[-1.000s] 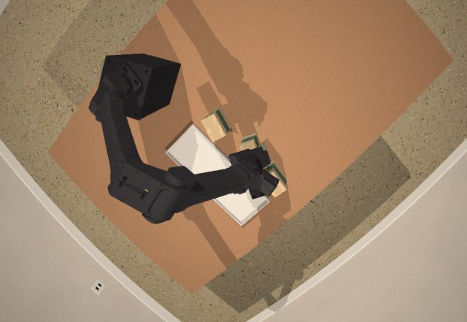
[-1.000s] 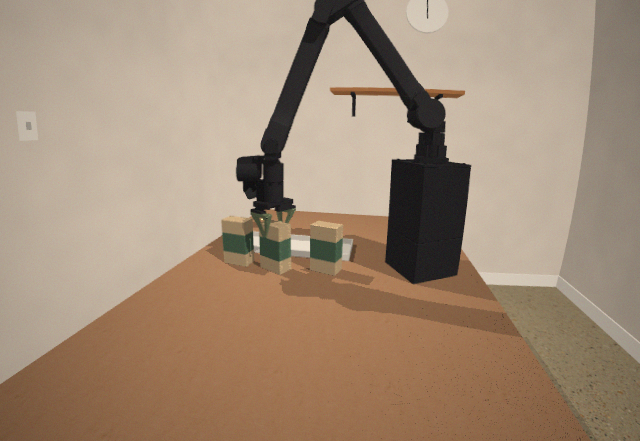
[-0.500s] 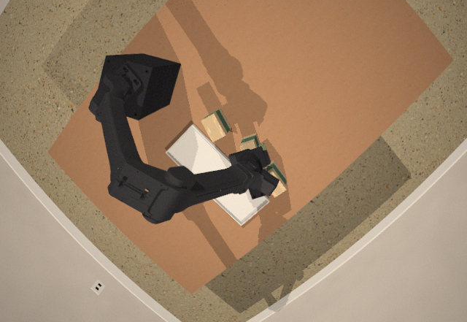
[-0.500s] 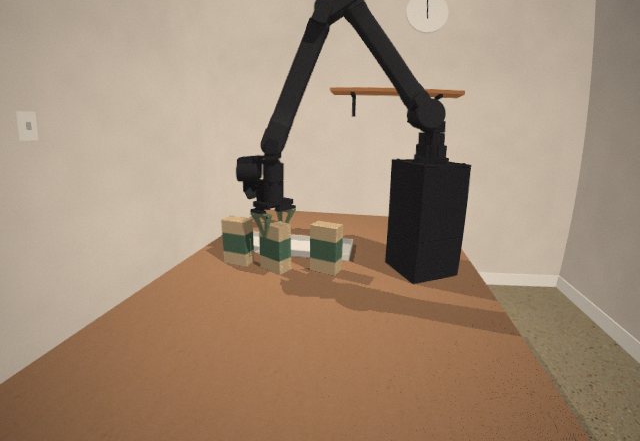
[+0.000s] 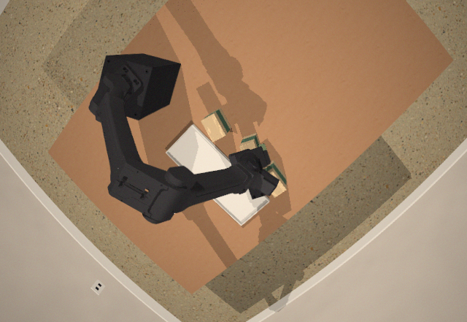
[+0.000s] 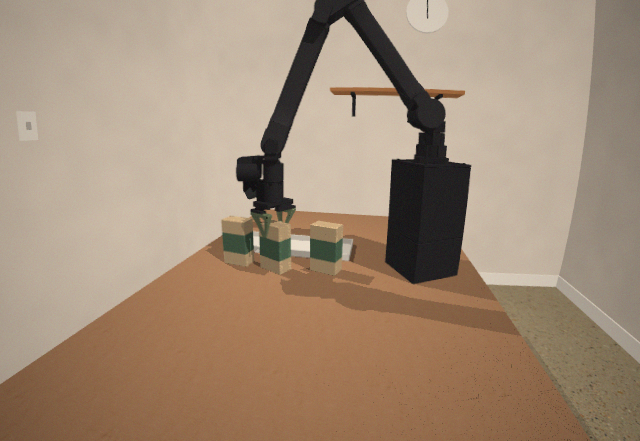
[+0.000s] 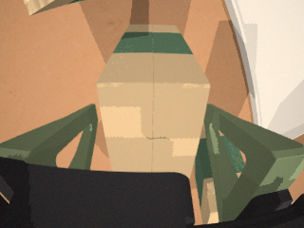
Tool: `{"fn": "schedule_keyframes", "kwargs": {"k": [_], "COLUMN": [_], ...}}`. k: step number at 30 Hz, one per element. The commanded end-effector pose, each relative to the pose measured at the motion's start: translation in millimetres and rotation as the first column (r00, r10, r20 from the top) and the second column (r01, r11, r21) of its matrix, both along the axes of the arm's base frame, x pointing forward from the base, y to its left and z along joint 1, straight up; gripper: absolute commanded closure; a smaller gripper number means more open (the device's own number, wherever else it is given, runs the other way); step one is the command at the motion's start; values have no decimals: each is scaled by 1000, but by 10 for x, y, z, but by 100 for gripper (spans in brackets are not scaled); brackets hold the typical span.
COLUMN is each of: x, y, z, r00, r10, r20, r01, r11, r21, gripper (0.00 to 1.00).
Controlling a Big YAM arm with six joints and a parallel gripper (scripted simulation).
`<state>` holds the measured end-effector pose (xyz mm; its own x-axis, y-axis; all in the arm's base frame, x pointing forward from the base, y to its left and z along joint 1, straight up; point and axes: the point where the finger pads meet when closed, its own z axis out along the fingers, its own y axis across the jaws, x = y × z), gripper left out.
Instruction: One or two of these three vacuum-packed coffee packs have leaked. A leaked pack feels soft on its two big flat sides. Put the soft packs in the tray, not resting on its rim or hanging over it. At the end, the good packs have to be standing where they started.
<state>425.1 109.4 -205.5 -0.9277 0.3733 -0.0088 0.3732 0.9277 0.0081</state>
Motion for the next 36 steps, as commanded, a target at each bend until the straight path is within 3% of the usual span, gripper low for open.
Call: {"fn": "schedule_keyframes", "kwargs": {"k": [1, 29, 30, 36], "x": [39, 39, 39, 33], "y": [39, 39, 39, 36], "z": [-78, -78, -78, -78], "r00": [1000, 1000, 1000, 1000], "r10": [-10, -10, -10, -11], "r20": [3, 3, 3, 0], "r01": [10, 10, 10, 11], "r11": [1000, 1000, 1000, 1000], "r21": [1, 1, 1, 1], "gripper": [22, 22, 75, 75]}}
